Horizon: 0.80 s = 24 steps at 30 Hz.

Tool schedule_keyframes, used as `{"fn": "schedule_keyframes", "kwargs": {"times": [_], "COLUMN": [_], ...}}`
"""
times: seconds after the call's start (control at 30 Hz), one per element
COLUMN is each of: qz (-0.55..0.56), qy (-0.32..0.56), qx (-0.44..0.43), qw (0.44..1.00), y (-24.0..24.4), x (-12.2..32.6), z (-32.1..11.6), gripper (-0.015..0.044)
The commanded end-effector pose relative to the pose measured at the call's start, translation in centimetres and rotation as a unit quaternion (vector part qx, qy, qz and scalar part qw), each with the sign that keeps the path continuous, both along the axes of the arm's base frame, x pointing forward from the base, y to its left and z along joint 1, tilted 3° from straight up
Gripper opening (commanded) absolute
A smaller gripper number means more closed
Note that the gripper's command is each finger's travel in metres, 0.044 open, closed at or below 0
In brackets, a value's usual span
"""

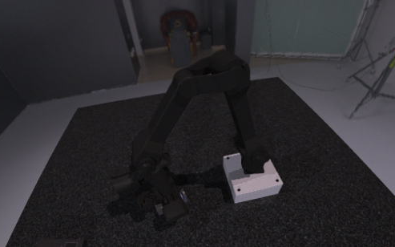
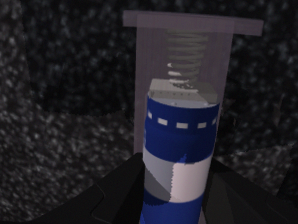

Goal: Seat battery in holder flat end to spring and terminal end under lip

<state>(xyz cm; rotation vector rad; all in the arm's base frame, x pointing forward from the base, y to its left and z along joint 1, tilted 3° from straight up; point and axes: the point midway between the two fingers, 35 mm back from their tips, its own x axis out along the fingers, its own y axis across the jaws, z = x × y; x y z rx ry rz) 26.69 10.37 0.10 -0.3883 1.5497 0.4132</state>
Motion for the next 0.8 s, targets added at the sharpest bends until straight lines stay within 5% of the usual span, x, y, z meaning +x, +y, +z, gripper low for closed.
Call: {"fn": "schedule_keyframes", "kwargs": {"times": [0.0,0.37,0.5,0.77], "qz": [0.003,0.002,0.002,0.001], "qy": [-0.001,-0.003,-0.003,-0.004], "qx": [0.001,0.001,0.001,0.002], "qw": [1.000,1.000,1.000,1.000], "y": [-0.1,-0.1,-0.1,0.0], "x": [-0.2,-0.2,-0.2,-0.2], "z": [-0.1,-0.1,-0.1,1.1], "gripper": [0.0083,0.0083,0.0185,0.0185]}}
